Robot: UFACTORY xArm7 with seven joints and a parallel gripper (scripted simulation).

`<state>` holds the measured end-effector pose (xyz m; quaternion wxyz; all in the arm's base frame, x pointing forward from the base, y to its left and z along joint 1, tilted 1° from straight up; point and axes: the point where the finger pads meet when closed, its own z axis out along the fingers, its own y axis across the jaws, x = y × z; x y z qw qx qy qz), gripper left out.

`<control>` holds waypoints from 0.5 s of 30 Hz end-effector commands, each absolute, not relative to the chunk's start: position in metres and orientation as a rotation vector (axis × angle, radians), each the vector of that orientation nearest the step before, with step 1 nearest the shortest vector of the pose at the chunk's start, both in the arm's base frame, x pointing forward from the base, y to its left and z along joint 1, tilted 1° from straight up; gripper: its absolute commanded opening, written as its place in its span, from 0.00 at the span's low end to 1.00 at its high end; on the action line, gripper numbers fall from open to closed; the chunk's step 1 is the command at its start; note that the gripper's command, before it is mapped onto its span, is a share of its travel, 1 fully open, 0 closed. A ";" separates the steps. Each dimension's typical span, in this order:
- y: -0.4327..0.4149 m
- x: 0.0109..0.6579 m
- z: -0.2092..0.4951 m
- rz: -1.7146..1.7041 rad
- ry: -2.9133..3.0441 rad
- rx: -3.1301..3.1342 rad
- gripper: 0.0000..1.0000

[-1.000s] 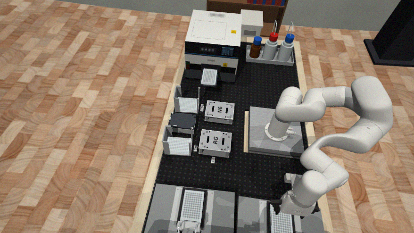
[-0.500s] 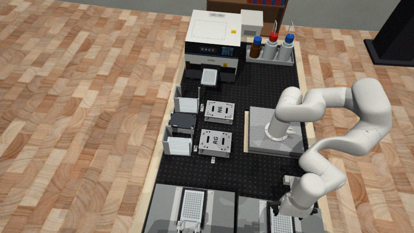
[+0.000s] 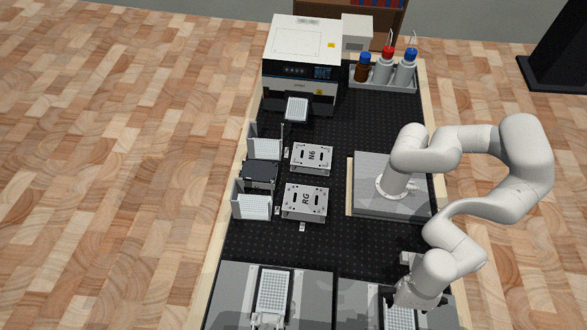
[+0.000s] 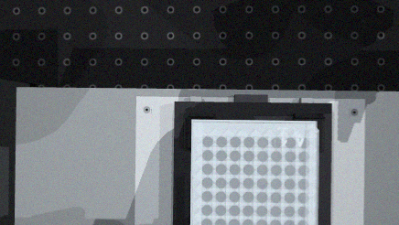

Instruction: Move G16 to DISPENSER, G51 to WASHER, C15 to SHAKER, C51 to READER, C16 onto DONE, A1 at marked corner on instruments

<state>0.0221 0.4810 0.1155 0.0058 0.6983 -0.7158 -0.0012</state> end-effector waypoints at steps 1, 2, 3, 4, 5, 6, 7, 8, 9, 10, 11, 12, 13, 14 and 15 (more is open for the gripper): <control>0.482 0.023 0.112 -0.008 -2.243 2.188 1.00; 0.482 0.023 0.110 -0.008 -2.243 2.188 1.00; 0.482 0.023 0.109 -0.008 -2.243 2.188 1.00; 0.482 0.022 0.108 -0.008 -2.243 2.188 1.00; 0.482 0.022 0.106 -0.008 -2.243 2.188 1.00; 0.482 0.022 0.105 -0.008 -2.243 2.188 1.00; 0.482 0.022 0.104 -0.008 -2.243 2.188 1.00; 0.482 0.022 0.102 -0.008 -2.243 2.188 1.00; 0.482 0.022 0.101 -0.008 -2.243 2.188 1.00; 0.482 0.022 0.100 -0.008 -2.243 2.188 1.00; 0.482 0.022 0.098 -0.008 -2.243 2.188 1.00; 0.482 0.022 0.098 -0.008 -2.243 2.188 1.00; 0.482 0.022 0.098 -0.008 -2.243 2.188 1.00; 0.482 0.022 0.097 -0.008 -2.243 2.188 1.00; 0.482 0.022 0.096 -0.008 -2.243 2.188 1.00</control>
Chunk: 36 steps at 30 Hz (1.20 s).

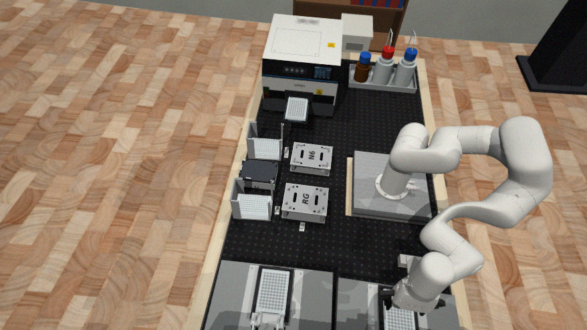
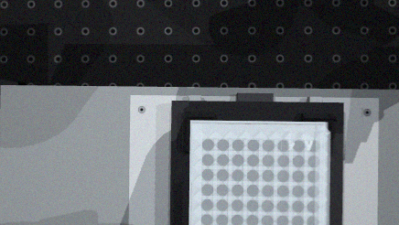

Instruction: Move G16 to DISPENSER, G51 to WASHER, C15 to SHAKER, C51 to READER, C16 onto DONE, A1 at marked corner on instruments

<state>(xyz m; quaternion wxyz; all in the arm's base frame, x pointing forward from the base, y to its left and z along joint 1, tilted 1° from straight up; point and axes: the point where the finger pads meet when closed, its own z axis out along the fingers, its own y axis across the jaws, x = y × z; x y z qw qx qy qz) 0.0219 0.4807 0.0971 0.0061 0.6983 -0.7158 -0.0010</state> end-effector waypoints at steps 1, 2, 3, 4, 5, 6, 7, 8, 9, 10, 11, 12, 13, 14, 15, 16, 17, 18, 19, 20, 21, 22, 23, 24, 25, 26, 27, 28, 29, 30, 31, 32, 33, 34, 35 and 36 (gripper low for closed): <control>0.482 0.022 0.094 -0.008 -2.243 2.188 1.00; 0.482 0.022 0.093 -0.008 -2.243 2.188 1.00; 0.482 0.022 0.092 -0.008 -2.243 2.188 1.00; 0.482 0.022 0.090 -0.008 -2.243 2.188 1.00; 0.482 0.022 0.089 -0.008 -2.243 2.188 1.00; 0.482 0.022 0.088 -0.008 -2.243 2.188 1.00; 0.482 0.022 0.086 -0.008 -2.243 2.188 1.00; 0.482 0.022 0.085 -0.008 -2.243 2.188 1.00; 0.482 0.022 0.084 -0.008 -2.243 2.188 1.00; 0.482 0.022 0.082 -0.008 -2.243 2.188 1.00; 0.482 0.022 0.081 -0.008 -2.243 2.188 1.00; 0.482 0.022 0.080 -0.008 -2.243 2.188 1.00; 0.482 0.022 0.080 -0.008 -2.243 2.188 1.00; 0.482 0.022 0.080 -0.008 -2.243 2.188 1.00; 0.482 0.022 0.080 -0.008 -2.243 2.188 1.00; 0.482 0.022 0.080 -0.008 -2.243 2.188 1.00; 0.482 0.022 0.080 -0.008 -2.243 2.188 1.00; 0.482 0.022 0.080 -0.008 -2.243 2.188 1.00; 0.482 0.022 0.080 -0.008 -2.243 2.188 1.00; 0.482 0.022 0.080 -0.008 -2.243 2.188 1.00; 0.482 0.022 0.080 -0.008 -2.243 2.188 1.00; 0.482 0.022 0.080 -0.008 -2.243 2.188 1.00; 0.482 0.022 0.080 -0.008 -2.243 2.188 1.00; 0.482 0.022 0.080 -0.008 -2.243 2.188 1.00; 0.482 0.022 0.080 -0.008 -2.243 2.188 1.00; 0.482 0.022 0.080 -0.008 -2.243 2.188 1.00; 0.482 0.022 0.080 -0.008 -2.243 2.188 1.00; 0.482 0.022 0.080 -0.009 -2.243 2.188 1.00; 0.482 0.022 0.080 -0.009 -2.243 2.188 1.00; 0.482 0.022 0.080 -0.008 -2.243 2.188 1.00; 0.482 0.022 0.080 -0.008 -2.243 2.188 1.00; 0.482 0.022 0.080 -0.008 -2.243 2.188 1.00; 0.482 0.022 0.080 -0.008 -2.243 2.188 1.00; 0.482 0.022 0.079 -0.008 -2.243 2.188 1.00; 0.482 0.022 0.077 -0.008 -2.243 2.188 1.00; 0.482 0.022 0.076 -0.008 -2.243 2.188 1.00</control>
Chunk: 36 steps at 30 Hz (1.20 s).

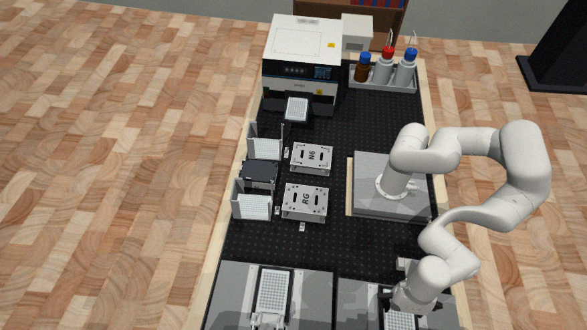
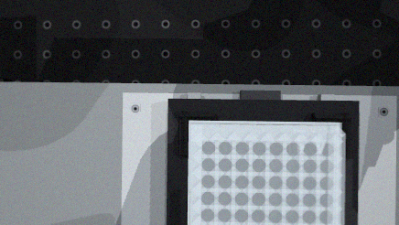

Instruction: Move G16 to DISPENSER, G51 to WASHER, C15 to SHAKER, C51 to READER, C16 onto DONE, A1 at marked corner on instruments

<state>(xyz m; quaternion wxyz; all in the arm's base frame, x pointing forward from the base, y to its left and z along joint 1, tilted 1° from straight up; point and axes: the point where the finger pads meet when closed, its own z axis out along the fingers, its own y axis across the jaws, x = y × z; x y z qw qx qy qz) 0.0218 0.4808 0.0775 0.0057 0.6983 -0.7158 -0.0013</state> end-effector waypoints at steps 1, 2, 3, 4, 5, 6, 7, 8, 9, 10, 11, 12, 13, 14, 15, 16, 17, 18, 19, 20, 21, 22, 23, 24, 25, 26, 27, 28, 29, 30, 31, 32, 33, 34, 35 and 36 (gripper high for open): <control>0.482 0.022 0.075 -0.008 -2.243 2.188 1.00; 0.482 0.022 0.073 -0.008 -2.243 2.188 1.00; 0.482 0.022 0.072 -0.008 -2.243 2.188 1.00; 0.482 0.022 0.071 -0.008 -2.243 2.188 1.00; 0.482 0.022 0.069 -0.008 -2.243 2.188 1.00; 0.482 0.022 0.068 -0.008 -2.243 2.188 1.00; 0.482 0.022 0.067 -0.008 -2.243 2.188 1.00; 0.482 0.022 0.065 -0.008 -2.243 2.188 1.00; 0.482 0.022 0.064 -0.008 -2.243 2.188 1.00; 0.482 0.022 0.063 -0.008 -2.243 2.188 1.00; 0.482 0.022 0.062 -0.008 -2.243 2.188 1.00; 0.482 0.022 0.062 -0.008 -2.243 2.188 1.00; 0.482 0.022 0.062 -0.008 -2.243 2.188 1.00; 0.482 0.022 0.062 -0.008 -2.243 2.188 1.00; 0.482 0.022 0.062 -0.008 -2.243 2.188 1.00; 0.482 0.022 0.062 -0.008 -2.243 2.188 1.00; 0.482 0.022 0.062 -0.008 -2.243 2.188 1.00; 0.482 0.022 0.062 -0.008 -2.243 2.188 1.00; 0.482 0.022 0.062 -0.008 -2.243 2.188 1.00; 0.482 0.022 0.062 -0.008 -2.243 2.188 1.00; 0.482 0.022 0.062 -0.008 -2.243 2.188 1.00; 0.482 0.022 0.062 -0.008 -2.243 2.188 1.00; 0.482 0.022 0.062 -0.009 -2.243 2.188 1.00; 0.482 0.022 0.062 -0.009 -2.243 2.188 1.00; 0.482 0.022 0.062 -0.009 -2.243 2.188 1.00; 0.482 0.022 0.062 -0.009 -2.243 2.188 1.00; 0.482 0.022 0.061 -0.008 -2.243 2.188 1.00; 0.482 0.022 0.061 -0.008 -2.243 2.188 1.00; 0.482 0.022 0.061 -0.008 -2.243 2.188 1.00; 0.482 0.022 0.061 -0.008 -2.243 2.188 1.00; 0.482 0.022 0.061 -0.008 -2.243 2.188 1.00; 0.482 0.022 0.061 -0.008 -2.243 2.188 1.00; 0.482 0.022 0.060 -0.008 -2.243 2.188 1.00; 0.482 0.022 0.060 -0.008 -2.243 2.188 1.00; 0.482 0.022 0.060 -0.008 -2.243 2.188 1.00; 0.482 0.022 0.059 -0.008 -2.243 2.188 1.00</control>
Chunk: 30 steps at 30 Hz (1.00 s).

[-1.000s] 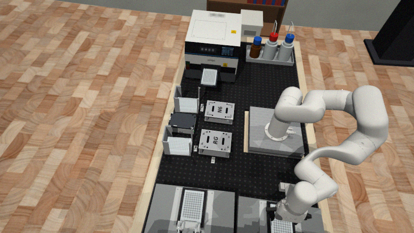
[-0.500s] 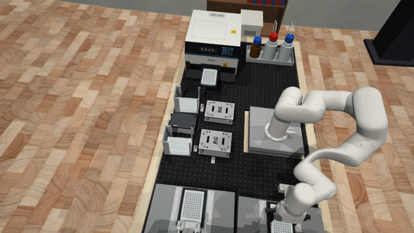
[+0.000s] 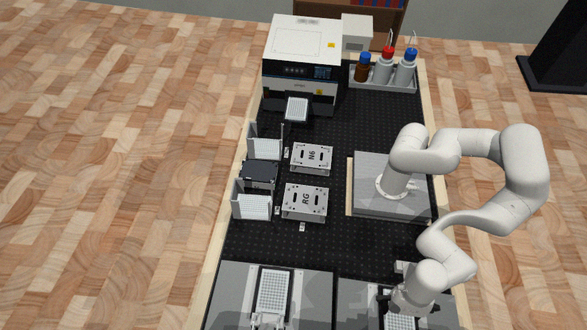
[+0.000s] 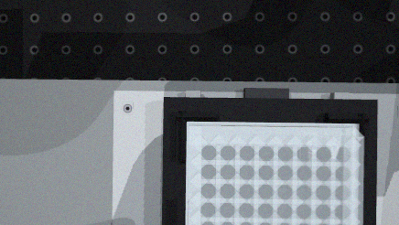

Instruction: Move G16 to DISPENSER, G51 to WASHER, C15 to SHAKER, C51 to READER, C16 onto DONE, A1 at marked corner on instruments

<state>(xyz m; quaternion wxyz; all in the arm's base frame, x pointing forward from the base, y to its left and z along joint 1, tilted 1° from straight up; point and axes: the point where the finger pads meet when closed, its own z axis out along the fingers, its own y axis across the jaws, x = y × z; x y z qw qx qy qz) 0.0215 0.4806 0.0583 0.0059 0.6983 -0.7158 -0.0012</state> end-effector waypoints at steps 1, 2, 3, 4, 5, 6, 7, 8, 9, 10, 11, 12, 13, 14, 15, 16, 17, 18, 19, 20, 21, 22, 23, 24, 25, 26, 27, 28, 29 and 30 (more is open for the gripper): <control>0.482 0.022 0.059 -0.008 -2.243 2.188 1.00; 0.482 0.022 0.059 -0.008 -2.243 2.188 1.00; 0.482 0.022 0.058 -0.008 -2.243 2.188 1.00; 0.482 0.022 0.058 -0.008 -2.243 2.188 1.00; 0.482 0.022 0.058 -0.008 -2.243 2.188 1.00; 0.482 0.022 0.057 -0.008 -2.243 2.188 1.00; 0.482 0.022 0.057 -0.008 -2.243 2.188 1.00; 0.482 0.022 0.057 -0.008 -2.243 2.188 1.00; 0.482 0.022 0.056 -0.008 -2.243 2.188 1.00; 0.482 0.022 0.056 -0.008 -2.243 2.188 1.00; 0.482 0.022 0.056 -0.008 -2.243 2.188 1.00; 0.482 0.022 0.056 -0.008 -2.243 2.188 1.00; 0.482 0.022 0.056 -0.008 -2.243 2.188 1.00; 0.482 0.022 0.055 -0.008 -2.243 2.188 1.00; 0.482 0.022 0.055 -0.008 -2.243 2.188 1.00; 0.482 0.022 0.055 -0.008 -2.243 2.188 1.00; 0.482 0.022 0.054 -0.008 -2.243 2.188 1.00; 0.482 0.022 0.054 -0.008 -2.243 2.188 1.00; 0.482 0.022 0.054 -0.008 -2.243 2.188 1.00; 0.482 0.022 0.053 -0.008 -2.243 2.188 1.00; 0.482 0.022 0.053 -0.008 -2.243 2.188 1.00; 0.482 0.022 0.053 -0.008 -2.243 2.188 1.00; 0.482 0.022 0.052 -0.008 -2.243 2.188 1.00; 0.482 0.022 0.052 -0.008 -2.243 2.188 1.00; 0.482 0.022 0.052 -0.008 -2.243 2.188 1.00; 0.482 0.022 0.051 -0.008 -2.243 2.188 1.00; 0.482 0.022 0.051 -0.008 -2.243 2.188 1.00; 0.482 0.022 0.051 -0.008 -2.243 2.188 1.00; 0.482 0.022 0.051 -0.008 -2.243 2.188 1.00; 0.482 0.022 0.051 -0.008 -2.243 2.188 1.00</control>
